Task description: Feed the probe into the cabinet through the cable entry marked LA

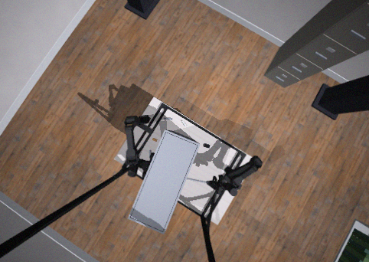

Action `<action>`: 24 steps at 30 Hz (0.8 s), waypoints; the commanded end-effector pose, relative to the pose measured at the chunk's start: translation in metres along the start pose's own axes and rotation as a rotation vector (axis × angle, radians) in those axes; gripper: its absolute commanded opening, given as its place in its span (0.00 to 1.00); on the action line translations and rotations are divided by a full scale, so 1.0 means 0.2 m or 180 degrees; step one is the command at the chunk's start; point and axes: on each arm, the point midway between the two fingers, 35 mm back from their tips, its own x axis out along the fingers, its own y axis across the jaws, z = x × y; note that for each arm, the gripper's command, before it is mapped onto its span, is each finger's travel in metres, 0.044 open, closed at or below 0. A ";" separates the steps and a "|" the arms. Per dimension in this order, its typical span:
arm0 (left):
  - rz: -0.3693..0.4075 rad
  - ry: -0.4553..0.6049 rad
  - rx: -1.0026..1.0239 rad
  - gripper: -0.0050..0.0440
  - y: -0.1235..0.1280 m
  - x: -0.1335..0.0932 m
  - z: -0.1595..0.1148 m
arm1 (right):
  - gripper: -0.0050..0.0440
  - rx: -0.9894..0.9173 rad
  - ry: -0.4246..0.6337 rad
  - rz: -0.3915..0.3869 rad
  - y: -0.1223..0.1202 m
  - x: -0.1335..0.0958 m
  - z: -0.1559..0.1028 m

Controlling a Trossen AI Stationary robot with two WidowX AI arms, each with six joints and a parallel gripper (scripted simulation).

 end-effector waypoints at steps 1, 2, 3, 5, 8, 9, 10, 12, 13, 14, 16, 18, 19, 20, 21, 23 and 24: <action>0.0007 -0.0017 -0.0021 1.00 0.01 -0.01 0.01 | 0.10 0.0079 -0.0088 -0.0026 -0.06 -0.01 0.02; 0.0007 -0.0017 -0.0021 1.00 0.01 -0.01 0.01 | 0.10 0.0094 -0.0119 -0.0033 -0.08 -0.02 0.02; 0.0007 -0.0017 -0.0021 1.00 0.01 -0.01 0.01 | 0.10 0.0111 -0.0158 -0.0041 -0.09 -0.02 0.03; 0.0007 -0.0017 -0.0021 1.00 0.01 -0.01 0.01 | 0.10 0.0150 -0.0246 -0.0058 -0.12 -0.02 0.05; 0.0007 -0.0017 -0.0021 1.00 0.01 -0.01 0.01 | 0.10 0.0208 -0.0378 -0.0081 -0.17 -0.03 0.08; 0.0007 -0.0017 -0.0021 1.00 0.01 -0.01 0.01 | 0.10 0.0208 -0.0378 -0.0081 -0.17 -0.03 0.08; 0.0007 -0.0017 -0.0021 1.00 0.01 -0.01 0.01 | 0.10 0.0208 -0.0378 -0.0081 -0.17 -0.03 0.08; 0.0007 -0.0017 -0.0021 1.00 0.01 -0.01 0.01 | 0.10 0.0246 -0.0466 -0.0093 -0.20 -0.03 0.11; 0.0007 -0.0017 -0.0021 1.00 0.01 -0.01 0.01 | 0.10 0.0263 -0.0507 -0.0098 -0.21 -0.04 0.12; 0.0007 -0.0017 -0.0021 1.00 0.01 -0.01 0.01 | 0.10 0.0278 -0.0540 -0.0102 -0.22 -0.04 0.12; 0.0007 -0.0017 -0.0021 1.00 0.01 -0.01 0.01 | 0.10 0.0296 -0.0584 -0.0107 -0.24 -0.04 0.13; 0.0007 -0.0017 -0.0021 1.00 0.01 -0.01 0.01 | 0.10 0.0302 -0.0599 -0.0108 -0.25 -0.04 0.14; 0.0007 -0.0017 -0.0021 1.00 0.01 -0.01 0.01 | 0.10 0.0302 -0.0599 -0.0108 -0.24 -0.04 0.14; 0.0007 -0.0017 -0.0021 1.00 0.01 -0.01 0.01 | 0.10 0.0302 -0.0599 -0.0108 -0.24 -0.04 0.14; 0.0007 -0.0017 -0.0021 1.00 0.01 -0.01 0.01 | 0.10 0.0302 -0.0599 -0.0108 -0.24 -0.04 0.14; 0.0007 -0.0017 -0.0021 1.00 0.01 -0.01 0.01 | 0.10 0.0302 -0.0599 -0.0108 -0.23 -0.03 0.14; 0.0007 -0.0017 -0.0021 1.00 0.01 -0.01 0.01 | 0.10 0.0302 -0.0599 -0.0108 -0.23 -0.03 0.14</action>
